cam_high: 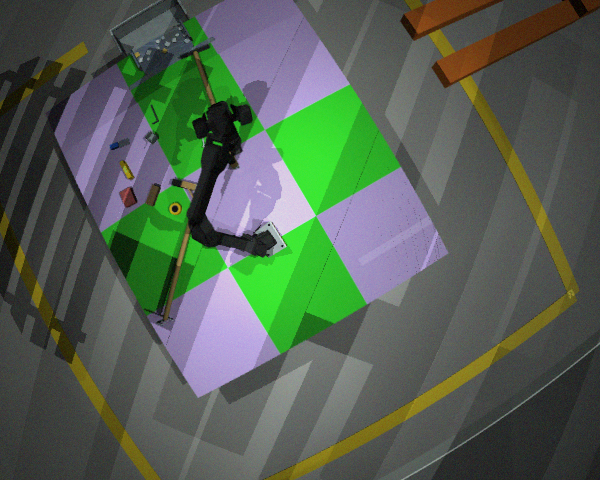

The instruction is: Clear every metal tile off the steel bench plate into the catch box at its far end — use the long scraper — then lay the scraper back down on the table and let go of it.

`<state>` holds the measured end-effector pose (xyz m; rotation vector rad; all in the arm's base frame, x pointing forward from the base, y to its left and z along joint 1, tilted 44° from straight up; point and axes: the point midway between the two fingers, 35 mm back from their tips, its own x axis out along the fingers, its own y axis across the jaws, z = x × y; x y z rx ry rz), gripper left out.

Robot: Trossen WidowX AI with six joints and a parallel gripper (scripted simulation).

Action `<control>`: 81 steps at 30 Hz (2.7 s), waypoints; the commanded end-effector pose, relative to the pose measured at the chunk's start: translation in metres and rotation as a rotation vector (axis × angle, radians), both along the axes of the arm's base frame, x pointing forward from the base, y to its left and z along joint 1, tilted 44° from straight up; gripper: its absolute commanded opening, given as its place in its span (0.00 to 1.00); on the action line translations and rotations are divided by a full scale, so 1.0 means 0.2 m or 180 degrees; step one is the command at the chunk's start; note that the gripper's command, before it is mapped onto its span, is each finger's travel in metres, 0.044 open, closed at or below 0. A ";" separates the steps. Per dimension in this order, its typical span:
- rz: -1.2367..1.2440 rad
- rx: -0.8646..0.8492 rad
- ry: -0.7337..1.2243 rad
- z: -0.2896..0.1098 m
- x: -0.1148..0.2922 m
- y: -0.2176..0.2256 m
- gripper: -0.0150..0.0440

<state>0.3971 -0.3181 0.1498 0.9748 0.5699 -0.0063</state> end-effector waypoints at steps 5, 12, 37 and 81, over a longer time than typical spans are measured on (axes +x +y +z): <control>0.0120 0.0065 0.0228 -0.11 0.13 0.05 1.00; 0.0225 0.0113 0.0421 -0.20 0.24 0.12 1.00; 0.0641 0.0179 0.1149 -0.56 0.54 0.43 1.00; 0.0865 0.0081 0.1310 -0.53 0.35 0.53 1.00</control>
